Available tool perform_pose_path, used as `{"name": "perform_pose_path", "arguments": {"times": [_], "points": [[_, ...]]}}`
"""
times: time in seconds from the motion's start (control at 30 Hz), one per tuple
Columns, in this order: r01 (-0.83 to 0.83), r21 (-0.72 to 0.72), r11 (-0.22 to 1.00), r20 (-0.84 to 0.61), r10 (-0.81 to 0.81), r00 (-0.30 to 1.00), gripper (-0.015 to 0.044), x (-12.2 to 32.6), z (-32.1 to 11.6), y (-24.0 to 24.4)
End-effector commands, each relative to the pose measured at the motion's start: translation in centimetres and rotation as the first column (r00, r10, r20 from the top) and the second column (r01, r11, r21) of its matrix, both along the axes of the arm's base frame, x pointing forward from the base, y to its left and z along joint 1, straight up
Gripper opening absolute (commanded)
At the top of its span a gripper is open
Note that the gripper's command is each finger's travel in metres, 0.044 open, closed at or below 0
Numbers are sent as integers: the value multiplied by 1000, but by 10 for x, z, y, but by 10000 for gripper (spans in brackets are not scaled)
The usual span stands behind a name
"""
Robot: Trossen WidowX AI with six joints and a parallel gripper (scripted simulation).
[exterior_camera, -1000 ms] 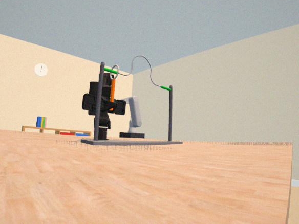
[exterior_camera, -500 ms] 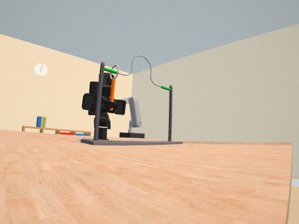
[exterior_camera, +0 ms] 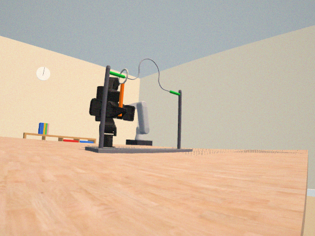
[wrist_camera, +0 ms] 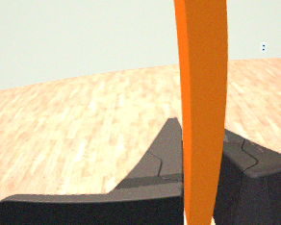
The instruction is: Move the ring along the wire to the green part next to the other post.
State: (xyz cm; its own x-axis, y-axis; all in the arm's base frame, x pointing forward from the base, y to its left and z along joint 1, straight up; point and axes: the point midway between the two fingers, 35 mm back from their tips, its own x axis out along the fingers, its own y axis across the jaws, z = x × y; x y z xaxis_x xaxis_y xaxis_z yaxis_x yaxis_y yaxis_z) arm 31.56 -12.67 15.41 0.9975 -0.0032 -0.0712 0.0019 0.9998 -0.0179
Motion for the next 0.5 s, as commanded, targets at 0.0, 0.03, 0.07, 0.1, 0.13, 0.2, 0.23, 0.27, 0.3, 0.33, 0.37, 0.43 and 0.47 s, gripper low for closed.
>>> {"name": "perform_pose_path", "arguments": {"times": [0.0, 0.03, 0.07, 0.1, 0.13, 0.2, 0.23, 0.27, 0.3, 0.33, 0.37, 0.43, 0.47], "points": [[4, 6, 1000, -2, -4, 1000, -150, -1, -1, 5], [4, 6, 1000, -2, -4, 1000, -150, -1, -1, 6], [4, 7, 1000, -2, -4, 1000, -150, -1, -1, 7], [4, 7, 1000, -2, -4, 1000, -150, -1, -1, 8], [4, 8, 1000, -1, -4, 1000, -150, -1, -1, 9], [3, 9, 1000, -1, -3, 1000, -150, -1, -1, 11], [3, 10, 1000, -1, -3, 1000, -150, -1, -1, 12], [3, 11, 1000, -1, -3, 1000, -150, -1, -1, 13], [3, 13, 1000, -1, -3, 1000, -150, -1, -1, 14], [3, 14, 1000, -1, -3, 1000, -150, -1, -1, 16], [3, 16, 1000, -1, -3, 1000, -150, -1, -1, 17], [3, 21, 1000, -1, -3, 1000, -150, -1, -1, 19], [2, 23, 1000, -1, -2, 1000, -150, -1, -1, 21]]}}
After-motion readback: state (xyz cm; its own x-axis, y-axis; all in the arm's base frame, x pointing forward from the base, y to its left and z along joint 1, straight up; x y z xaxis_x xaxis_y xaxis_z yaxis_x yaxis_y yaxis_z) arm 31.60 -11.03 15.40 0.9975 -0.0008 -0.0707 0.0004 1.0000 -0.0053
